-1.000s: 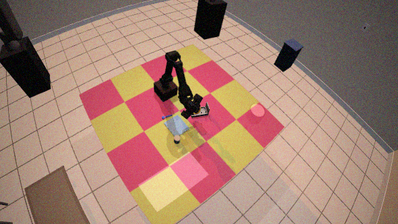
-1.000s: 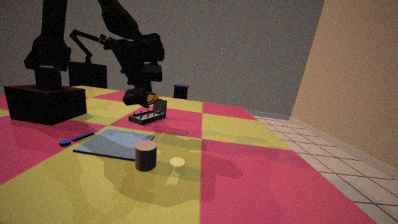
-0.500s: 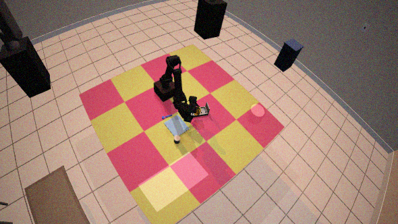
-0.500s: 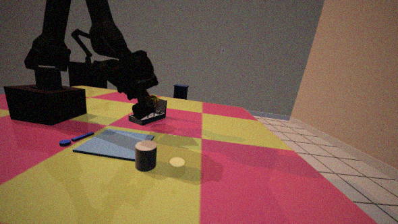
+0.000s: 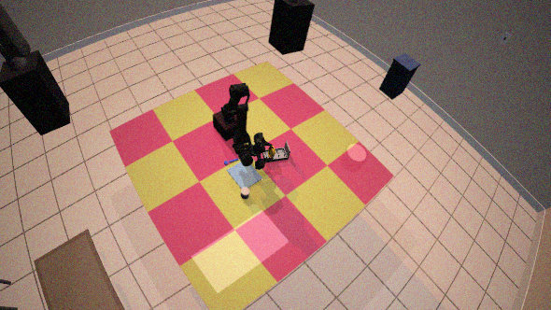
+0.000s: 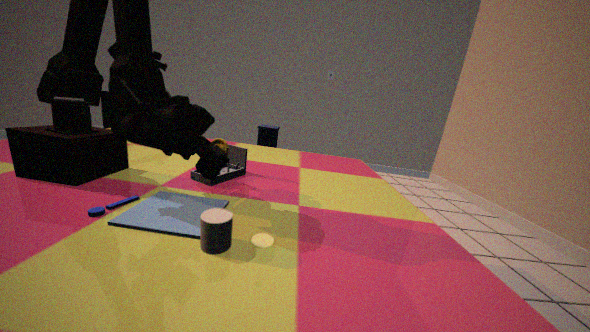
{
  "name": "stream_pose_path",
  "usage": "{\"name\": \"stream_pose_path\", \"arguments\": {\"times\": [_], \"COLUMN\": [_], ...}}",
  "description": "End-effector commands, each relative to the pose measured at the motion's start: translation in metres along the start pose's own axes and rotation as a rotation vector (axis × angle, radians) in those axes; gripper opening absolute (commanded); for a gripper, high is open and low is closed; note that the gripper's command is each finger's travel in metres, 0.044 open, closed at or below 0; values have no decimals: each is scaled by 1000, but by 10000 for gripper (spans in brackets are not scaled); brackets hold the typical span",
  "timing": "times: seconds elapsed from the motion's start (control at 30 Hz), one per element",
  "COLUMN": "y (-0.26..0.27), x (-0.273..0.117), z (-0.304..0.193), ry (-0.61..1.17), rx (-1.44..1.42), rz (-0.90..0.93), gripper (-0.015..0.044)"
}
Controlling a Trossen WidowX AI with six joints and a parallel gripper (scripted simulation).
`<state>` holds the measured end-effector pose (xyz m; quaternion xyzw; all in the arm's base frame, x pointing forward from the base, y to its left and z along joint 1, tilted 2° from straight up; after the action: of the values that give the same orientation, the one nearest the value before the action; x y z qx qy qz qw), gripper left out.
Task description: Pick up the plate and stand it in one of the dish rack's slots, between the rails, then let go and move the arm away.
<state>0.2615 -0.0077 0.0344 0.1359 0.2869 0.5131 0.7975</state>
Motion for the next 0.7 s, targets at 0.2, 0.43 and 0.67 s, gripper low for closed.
{"name": "stream_pose_path", "arguments": {"times": [0.2, 0.43, 0.67], "y": [5, 9, 9], "x": [-8, -13, -13], "z": [-21, -30, -30], "ry": [-160, -241, -241], "rx": [-238, -359, -359], "rz": [85, 113, 113], "gripper": [0, 0, 0]}}
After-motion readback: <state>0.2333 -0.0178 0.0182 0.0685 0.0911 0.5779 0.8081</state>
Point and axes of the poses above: the point midway between the two fingers, 35 mm back from their tips, its own x axis out along the fingers, its own y axis across the jaws, z = x × y, the point moved 10 cm from there along -x, back along the fingers, and after that the axes turned 14 degrees about x, right-handed, at the moved point
